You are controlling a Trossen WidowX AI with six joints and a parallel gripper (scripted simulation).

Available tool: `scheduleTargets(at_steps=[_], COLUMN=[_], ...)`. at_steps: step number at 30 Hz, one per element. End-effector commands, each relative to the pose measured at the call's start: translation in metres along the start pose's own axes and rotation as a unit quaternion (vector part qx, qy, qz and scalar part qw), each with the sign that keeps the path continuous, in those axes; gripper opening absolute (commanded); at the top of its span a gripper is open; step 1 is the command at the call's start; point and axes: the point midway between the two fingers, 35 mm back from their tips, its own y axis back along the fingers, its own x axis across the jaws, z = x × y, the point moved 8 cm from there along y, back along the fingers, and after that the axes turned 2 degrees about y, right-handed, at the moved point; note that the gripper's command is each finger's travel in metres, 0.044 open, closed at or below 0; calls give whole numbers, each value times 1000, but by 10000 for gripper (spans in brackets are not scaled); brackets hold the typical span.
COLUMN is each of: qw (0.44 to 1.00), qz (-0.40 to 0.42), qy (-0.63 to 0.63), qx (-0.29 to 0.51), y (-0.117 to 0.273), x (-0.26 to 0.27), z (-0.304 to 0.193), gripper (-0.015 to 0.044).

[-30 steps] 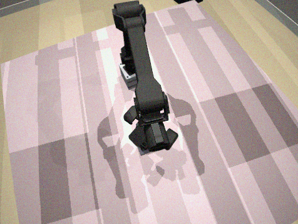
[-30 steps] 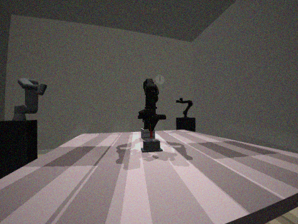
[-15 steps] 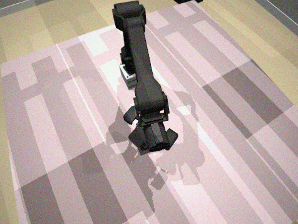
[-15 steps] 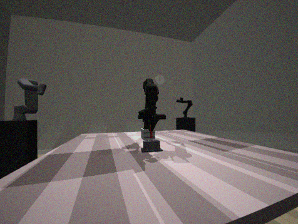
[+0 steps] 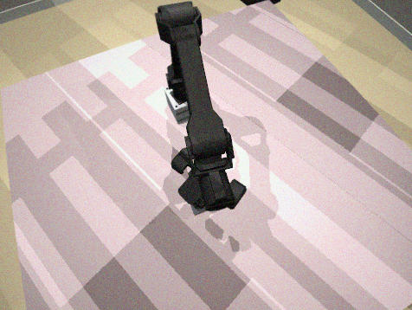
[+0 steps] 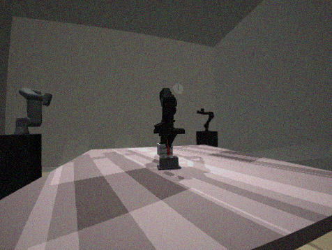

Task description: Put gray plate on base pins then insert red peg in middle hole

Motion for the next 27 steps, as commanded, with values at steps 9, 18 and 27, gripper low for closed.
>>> scheduleTargets(at_steps=[9, 18, 27], qw=[1000, 1000, 1000], qz=[-3, -2, -2], qy=[1, 0, 0], qx=[4, 2, 2], y=[-13, -11, -12], x=[0, 0, 0], z=[0, 0, -2], gripper=[0, 0, 0])
